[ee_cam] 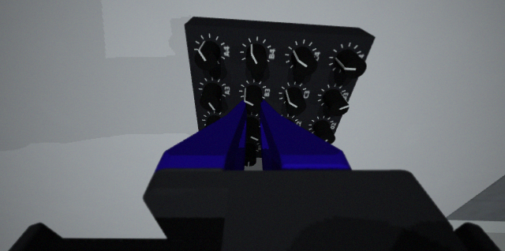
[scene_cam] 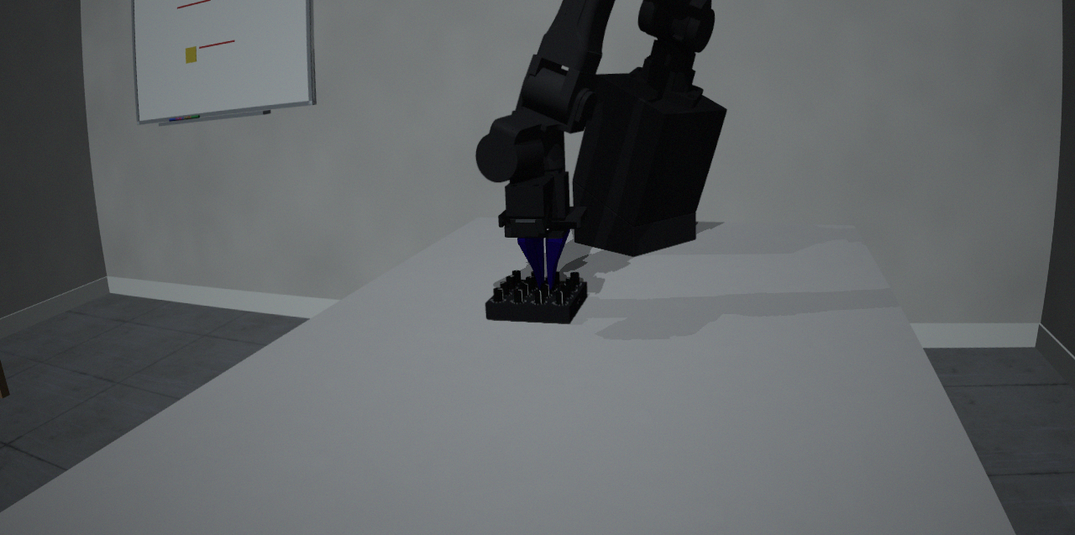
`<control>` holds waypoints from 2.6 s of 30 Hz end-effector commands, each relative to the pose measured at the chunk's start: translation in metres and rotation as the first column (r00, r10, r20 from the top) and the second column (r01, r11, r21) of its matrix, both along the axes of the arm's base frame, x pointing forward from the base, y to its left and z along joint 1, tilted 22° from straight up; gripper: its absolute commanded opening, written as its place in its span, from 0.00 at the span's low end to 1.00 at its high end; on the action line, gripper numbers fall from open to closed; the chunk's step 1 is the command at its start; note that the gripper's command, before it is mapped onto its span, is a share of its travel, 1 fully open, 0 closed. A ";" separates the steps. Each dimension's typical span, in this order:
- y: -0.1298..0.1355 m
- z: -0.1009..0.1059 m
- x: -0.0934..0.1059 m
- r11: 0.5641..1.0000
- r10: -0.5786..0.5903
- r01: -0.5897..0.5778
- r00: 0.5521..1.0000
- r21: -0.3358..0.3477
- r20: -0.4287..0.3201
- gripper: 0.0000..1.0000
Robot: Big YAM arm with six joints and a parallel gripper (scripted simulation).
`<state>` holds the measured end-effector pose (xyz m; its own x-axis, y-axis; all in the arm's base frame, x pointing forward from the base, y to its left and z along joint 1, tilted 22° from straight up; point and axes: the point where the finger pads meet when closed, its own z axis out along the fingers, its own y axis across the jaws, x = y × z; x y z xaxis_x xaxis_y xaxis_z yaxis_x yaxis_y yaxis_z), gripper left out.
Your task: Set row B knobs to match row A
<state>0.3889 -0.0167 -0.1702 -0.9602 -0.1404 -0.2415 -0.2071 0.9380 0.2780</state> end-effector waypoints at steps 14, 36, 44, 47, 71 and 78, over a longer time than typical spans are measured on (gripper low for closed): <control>0.002 -0.001 0.008 0.965 0.259 -0.253 0.961 -0.067 0.094 0.07; 0.002 -0.002 0.007 0.740 0.671 -0.634 0.720 -0.223 0.179 0.07; 0.002 -0.002 0.007 0.608 0.794 -0.740 0.578 -0.289 0.191 0.07; 0.002 -0.002 0.006 0.590 0.807 -0.751 0.558 -0.298 0.191 0.07; 0.002 -0.002 0.007 0.216 0.974 -0.866 0.158 -0.450 0.164 0.07; 0.002 -0.002 0.007 0.149 0.985 -0.868 0.086 -0.473 0.152 0.07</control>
<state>0.3912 -0.0177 -0.1700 0.0867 -0.9499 -0.3003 -0.9775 -0.0229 -0.2098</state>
